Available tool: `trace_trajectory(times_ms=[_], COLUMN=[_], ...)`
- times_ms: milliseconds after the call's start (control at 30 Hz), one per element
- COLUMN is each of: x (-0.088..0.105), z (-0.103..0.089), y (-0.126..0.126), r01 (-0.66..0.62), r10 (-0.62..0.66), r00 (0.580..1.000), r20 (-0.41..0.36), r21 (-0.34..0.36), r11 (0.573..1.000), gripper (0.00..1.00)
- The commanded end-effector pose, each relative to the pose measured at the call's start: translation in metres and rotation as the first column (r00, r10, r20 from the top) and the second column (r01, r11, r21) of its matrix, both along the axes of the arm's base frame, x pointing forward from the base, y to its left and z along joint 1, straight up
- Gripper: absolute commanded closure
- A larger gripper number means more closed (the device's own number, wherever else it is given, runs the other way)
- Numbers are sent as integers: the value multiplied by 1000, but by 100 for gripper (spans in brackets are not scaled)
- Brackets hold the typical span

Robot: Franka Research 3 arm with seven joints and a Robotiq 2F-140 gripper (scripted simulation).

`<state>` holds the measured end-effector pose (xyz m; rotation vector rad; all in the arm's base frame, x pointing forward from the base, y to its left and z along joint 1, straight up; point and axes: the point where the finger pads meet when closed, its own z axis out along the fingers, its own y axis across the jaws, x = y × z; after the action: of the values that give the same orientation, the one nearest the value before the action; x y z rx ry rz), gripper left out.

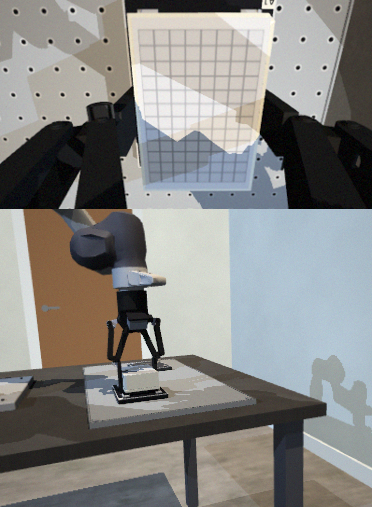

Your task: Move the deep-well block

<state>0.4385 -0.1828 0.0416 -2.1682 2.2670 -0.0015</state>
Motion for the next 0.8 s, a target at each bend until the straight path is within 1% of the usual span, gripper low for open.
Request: trace_trajectory(times_ms=[0, 767], x=[-1, -1], z=[5, 40], y=[0, 0], r01=[0, 0], r10=[0, 0], r00=[1000, 1000], r20=[-5, -5], r21=[1, 1], r11=[1000, 1000], gripper=[40, 40])
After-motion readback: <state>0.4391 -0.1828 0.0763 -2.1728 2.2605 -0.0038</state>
